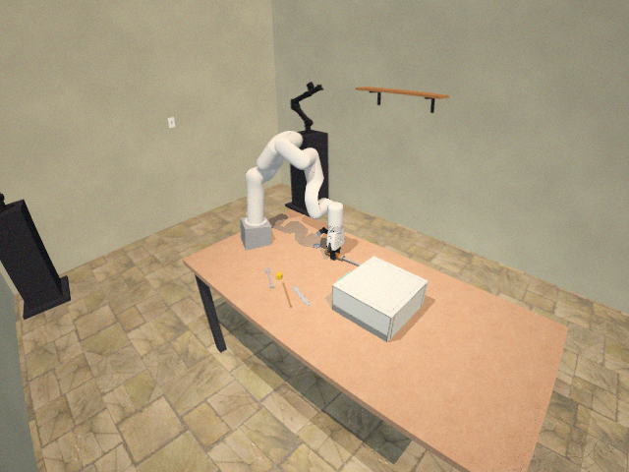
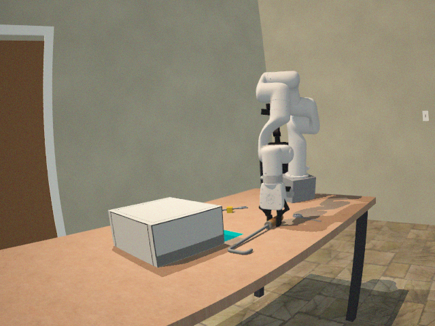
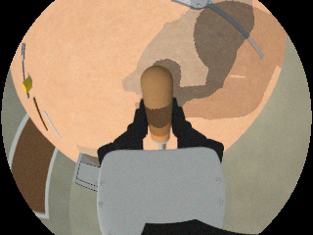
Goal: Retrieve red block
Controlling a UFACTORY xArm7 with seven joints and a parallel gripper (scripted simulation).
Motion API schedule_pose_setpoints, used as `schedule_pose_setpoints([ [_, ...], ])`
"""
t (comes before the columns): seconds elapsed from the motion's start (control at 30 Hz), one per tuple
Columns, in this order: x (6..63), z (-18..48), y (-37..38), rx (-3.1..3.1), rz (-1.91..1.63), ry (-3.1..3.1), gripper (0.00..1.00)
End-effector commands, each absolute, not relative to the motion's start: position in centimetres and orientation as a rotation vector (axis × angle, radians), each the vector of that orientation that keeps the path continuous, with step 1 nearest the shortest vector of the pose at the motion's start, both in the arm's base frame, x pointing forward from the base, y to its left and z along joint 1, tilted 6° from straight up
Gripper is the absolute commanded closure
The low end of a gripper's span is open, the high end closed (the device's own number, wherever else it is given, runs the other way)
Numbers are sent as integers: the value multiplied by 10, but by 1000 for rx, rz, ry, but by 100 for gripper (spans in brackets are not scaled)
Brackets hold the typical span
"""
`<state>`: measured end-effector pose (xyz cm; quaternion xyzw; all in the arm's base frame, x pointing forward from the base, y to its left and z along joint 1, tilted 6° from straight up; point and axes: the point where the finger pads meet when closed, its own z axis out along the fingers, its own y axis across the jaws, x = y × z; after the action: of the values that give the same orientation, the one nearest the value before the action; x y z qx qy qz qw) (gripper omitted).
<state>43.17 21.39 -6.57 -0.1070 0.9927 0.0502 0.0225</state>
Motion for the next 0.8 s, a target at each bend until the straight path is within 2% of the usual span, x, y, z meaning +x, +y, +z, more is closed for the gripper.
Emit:
schedule_pose_setpoints([
  [0.0, 433, -65, 214, -331, 156, 3073, 100],
  [0.77, 433, -61, 213, -331, 156, 3073, 100],
])
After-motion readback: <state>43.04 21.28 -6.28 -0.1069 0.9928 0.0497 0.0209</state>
